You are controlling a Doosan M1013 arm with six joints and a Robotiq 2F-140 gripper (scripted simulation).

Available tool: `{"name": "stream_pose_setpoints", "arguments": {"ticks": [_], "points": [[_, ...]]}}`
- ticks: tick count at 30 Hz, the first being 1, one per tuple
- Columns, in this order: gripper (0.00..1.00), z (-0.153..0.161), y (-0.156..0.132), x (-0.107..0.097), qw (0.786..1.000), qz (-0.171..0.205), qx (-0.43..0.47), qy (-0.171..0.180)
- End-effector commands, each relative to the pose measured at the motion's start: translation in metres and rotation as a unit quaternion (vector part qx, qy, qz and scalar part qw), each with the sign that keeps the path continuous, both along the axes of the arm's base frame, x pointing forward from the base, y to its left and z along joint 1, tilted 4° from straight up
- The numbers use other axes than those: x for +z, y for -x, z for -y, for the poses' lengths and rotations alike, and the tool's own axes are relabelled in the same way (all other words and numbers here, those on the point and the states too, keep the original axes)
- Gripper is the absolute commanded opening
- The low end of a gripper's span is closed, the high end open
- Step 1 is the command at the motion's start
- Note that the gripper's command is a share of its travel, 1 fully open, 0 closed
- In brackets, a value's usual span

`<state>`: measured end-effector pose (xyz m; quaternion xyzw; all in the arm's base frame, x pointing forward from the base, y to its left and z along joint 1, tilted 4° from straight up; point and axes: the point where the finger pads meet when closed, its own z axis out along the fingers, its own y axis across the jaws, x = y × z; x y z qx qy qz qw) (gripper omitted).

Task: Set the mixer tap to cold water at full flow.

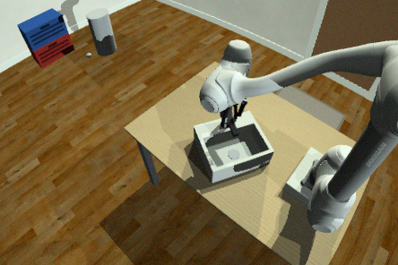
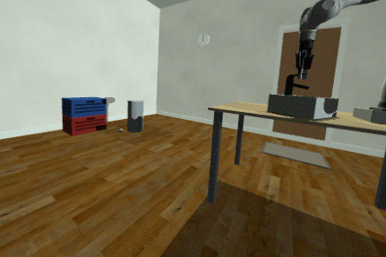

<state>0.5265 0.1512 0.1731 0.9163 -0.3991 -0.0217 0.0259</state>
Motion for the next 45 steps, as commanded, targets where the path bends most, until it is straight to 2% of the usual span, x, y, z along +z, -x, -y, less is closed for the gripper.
{"name": "stream_pose_setpoints", "arguments": {"ticks": [1, 22, 37, 45], "points": [[0.00, -0.001, 0.001, -0.003, 1.000, -0.002, 0.001, 0.000], [0.00, 0.003, 0.005, -0.003, 1.000, -0.002, 0.026, -0.002], [0.00, 0.021, 0.019, -0.001, 0.989, -0.006, 0.147, -0.009], [0.00, 0.039, 0.027, 0.000, 0.969, -0.009, 0.247, -0.015]]}}
